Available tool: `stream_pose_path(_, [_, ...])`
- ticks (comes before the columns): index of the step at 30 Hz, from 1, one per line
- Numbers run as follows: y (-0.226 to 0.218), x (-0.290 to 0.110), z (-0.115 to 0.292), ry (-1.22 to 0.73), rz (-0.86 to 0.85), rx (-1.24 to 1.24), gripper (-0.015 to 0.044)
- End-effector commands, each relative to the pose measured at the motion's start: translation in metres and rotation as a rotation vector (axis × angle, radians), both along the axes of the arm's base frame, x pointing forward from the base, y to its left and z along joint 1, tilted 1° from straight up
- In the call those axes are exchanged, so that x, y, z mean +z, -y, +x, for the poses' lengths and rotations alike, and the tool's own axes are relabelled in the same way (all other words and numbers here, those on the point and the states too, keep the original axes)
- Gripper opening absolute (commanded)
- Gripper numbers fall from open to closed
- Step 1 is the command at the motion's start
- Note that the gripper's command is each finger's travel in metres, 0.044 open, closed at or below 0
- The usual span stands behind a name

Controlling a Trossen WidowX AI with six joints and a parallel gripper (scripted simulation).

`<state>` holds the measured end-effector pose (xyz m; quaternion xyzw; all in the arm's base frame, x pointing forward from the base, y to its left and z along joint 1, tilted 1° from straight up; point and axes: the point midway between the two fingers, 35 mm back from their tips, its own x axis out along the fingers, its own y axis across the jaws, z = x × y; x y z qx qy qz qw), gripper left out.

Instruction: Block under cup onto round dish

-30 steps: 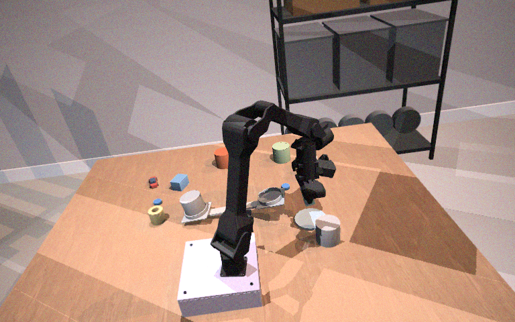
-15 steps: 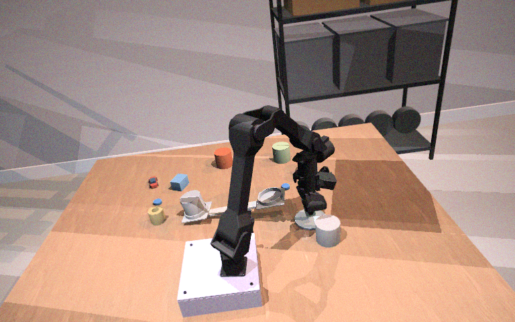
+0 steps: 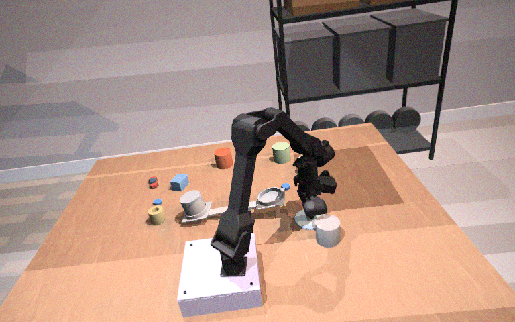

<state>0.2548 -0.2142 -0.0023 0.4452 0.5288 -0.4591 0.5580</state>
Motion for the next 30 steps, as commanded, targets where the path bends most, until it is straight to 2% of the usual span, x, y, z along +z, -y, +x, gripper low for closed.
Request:
stream_pose_path(1, [0.0, 0.0, 0.0, 0.0, 0.0, 0.0, 0.0026])
stream_pose_path(15, [0.0, 0.0, 0.0, 0.0, 0.0, 0.0, 0.0394])
stream_pose_path(17, [0.001, 0.011, 0.002, 0.003, -0.013, -0.004, 0.044])
stream_pose_path(20, [-0.002, 0.049, 0.0, -0.002, -0.005, 0.002, 0.044])
stream_pose_path(26, [-0.003, 0.059, -0.002, -0.004, 0.003, 0.005, 0.044])
stream_pose_path(30, [-0.005, 0.1, -0.003, 0.004, -0.009, 0.0, 0.044])
